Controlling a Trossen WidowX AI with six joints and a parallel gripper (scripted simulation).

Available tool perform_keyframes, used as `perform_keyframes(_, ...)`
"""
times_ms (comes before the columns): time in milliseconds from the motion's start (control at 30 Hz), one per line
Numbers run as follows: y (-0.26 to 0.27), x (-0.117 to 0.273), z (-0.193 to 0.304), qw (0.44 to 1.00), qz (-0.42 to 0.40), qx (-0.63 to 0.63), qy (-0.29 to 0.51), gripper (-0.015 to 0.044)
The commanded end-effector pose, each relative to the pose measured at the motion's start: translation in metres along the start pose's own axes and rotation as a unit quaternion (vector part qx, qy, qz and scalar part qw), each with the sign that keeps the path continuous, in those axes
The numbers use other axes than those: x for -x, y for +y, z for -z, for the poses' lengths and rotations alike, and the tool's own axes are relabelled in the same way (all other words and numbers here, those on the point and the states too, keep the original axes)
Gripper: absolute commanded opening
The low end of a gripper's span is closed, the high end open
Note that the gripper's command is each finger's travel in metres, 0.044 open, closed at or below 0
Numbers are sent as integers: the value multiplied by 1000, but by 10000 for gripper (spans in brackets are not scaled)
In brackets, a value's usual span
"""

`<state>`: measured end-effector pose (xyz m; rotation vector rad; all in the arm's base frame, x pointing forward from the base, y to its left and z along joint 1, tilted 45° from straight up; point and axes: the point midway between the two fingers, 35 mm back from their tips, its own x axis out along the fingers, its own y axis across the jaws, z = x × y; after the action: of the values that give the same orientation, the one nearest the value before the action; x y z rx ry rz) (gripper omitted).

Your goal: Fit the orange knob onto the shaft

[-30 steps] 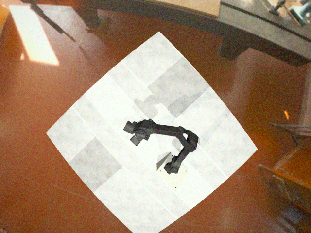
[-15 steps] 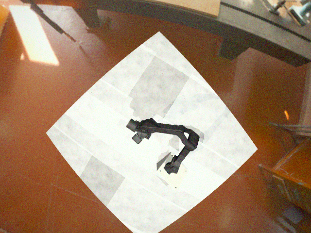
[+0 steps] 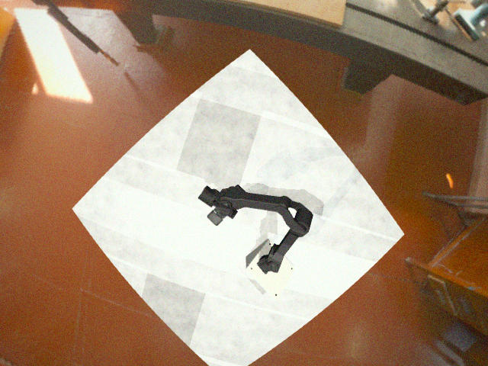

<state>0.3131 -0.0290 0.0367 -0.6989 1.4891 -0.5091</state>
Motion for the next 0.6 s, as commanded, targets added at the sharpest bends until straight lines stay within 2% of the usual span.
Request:
perform_keyframes(0, -1, -1, 0, 1000, 2, 3, -1, 0)
perform_keyframes(567, 0, 3, 1, 1000, 2, 3, -1, 0)
